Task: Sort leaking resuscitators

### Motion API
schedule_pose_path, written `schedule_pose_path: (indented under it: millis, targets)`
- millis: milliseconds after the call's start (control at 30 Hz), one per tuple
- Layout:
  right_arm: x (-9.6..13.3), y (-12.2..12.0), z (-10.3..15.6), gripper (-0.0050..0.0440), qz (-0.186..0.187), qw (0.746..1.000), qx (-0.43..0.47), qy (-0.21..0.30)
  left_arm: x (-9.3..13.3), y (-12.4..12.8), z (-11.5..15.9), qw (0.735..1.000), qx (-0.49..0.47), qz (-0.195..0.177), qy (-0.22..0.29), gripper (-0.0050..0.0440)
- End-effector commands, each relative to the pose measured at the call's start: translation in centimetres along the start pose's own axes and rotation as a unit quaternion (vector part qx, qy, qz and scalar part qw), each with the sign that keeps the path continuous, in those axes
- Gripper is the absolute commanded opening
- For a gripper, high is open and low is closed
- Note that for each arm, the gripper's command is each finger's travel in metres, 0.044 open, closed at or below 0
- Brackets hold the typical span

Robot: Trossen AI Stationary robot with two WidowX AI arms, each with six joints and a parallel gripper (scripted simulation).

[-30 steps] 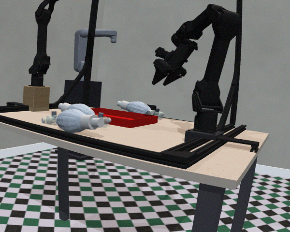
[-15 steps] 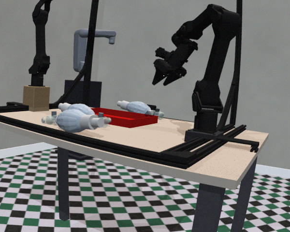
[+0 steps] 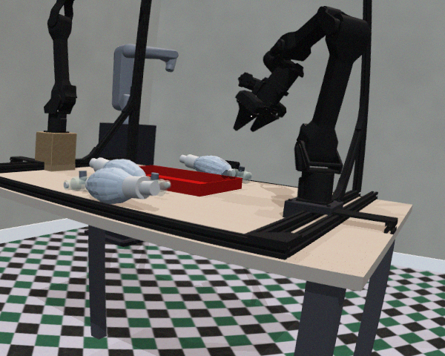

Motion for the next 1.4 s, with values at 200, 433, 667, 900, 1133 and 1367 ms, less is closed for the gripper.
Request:
schedule_pose_path:
  millis: [200, 433, 667, 900, 1133, 1367]
  targets:
    - [0.1, 1.7, -4.9, 0.0440, -0.036, 0.997, 0.008, -0.074, 0.0, 0.0, 0.1, 1.000, -0.001, -0.001, 0.002, 0.0440]
    - [0.9, 3.8, -10.5, 0.0440, -0.088, 0.979, 0.034, -0.182, 0.0, 0.0, 0.1, 1.000, -0.001, -0.001, 0.002, 0.0440]
    - [1.5, 4.6, -12.9, 0.0440, -0.107, 0.966, 0.047, -0.230, 0.0, 0.0, 0.1, 1.000, -0.001, -0.001, 0.002, 0.0440]
    - [1.7, 5.2, -13.2, 0.0440, -0.114, 0.967, -0.051, -0.223, -0.1, 0.0, 0.0, 1.000, -0.001, -0.001, 0.001, 0.0440]
    - [1.8, 6.0, -12.8, 0.0440, -0.125, 0.956, -0.164, -0.209, -0.1, 0.0, 0.0, 1.000, -0.001, -0.001, 0.001, 0.0440]
    - [1.6, 6.0, -10.8, 0.0440, -0.116, 0.966, -0.164, -0.164, -0.1, 0.0, 0.0, 1.000, 0.000, -0.001, 0.001, 0.0440]
Point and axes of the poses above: on each arm, the point midway between the two fingers, 35 mm back from their tips, its own x axis back along the fingers, its own y axis across the jaws, z = x × y, the point moved 10 cm from there along x, back along the fingers, and after that the axes turned 11 degrees about -x, right-handed, at the moved point
